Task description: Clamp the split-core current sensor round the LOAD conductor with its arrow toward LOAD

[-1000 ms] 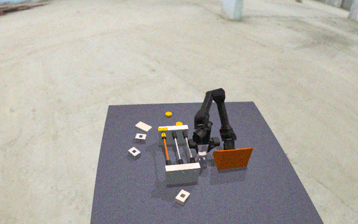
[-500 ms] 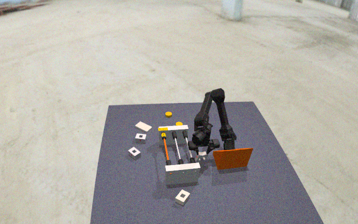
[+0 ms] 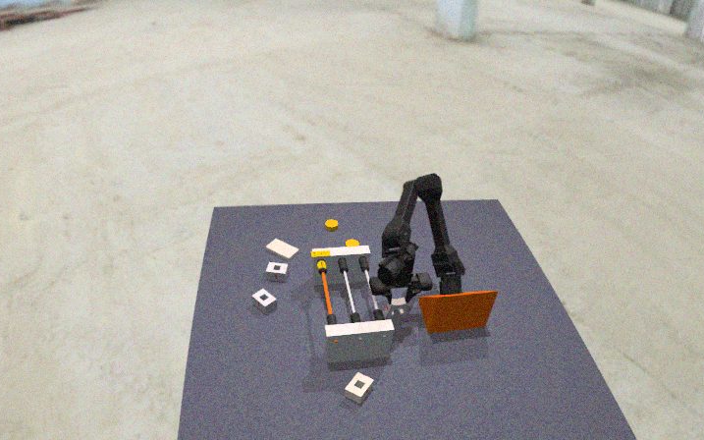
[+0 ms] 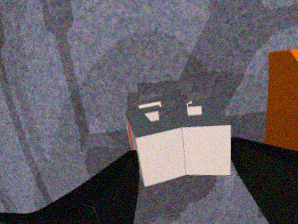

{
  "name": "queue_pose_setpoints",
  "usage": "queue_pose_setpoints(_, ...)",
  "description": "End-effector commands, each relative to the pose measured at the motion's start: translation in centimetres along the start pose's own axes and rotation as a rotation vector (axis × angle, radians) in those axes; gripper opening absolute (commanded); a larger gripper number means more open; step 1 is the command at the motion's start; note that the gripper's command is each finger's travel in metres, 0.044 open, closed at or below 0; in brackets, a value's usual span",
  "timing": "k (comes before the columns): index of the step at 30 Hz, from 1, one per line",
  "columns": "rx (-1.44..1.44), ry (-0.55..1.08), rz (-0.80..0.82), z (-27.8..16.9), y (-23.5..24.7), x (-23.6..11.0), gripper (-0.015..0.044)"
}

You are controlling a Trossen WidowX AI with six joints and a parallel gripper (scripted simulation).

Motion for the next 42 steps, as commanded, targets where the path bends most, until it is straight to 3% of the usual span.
queue_pose_setpoints(1,0.0,0.001,0.001,-0.1,0.1,-0.5,0.0102)
queue_pose_setpoints(5,-0.001,0.003,0.002,-0.2,0.3,-2.0,0.0)
queue_pose_setpoints(20,-0.004,0.0,0.003,-0.1,0.4,-9.0,0.0)
queue_pose_setpoints(25,-0.004,-0.002,0.007,0.1,0.5,-9.7,0.0)
queue_pose_setpoints(35,-0.016,0.004,0.242,0.2,0.5,-12.4,0.0)
queue_pose_setpoints(42,-0.017,0.007,0.262,0.1,1.5,-12.8,0.0)
Point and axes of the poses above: the point midway between the two fingers, 35 mm back from their tips, its own x axis out along the fingers, its own y axis across the jaws, z = x × y, the point moved 1 cm from there along -x, back along the fingers, and after that the axes turned 1 degree about x, right-handed, at the moved point
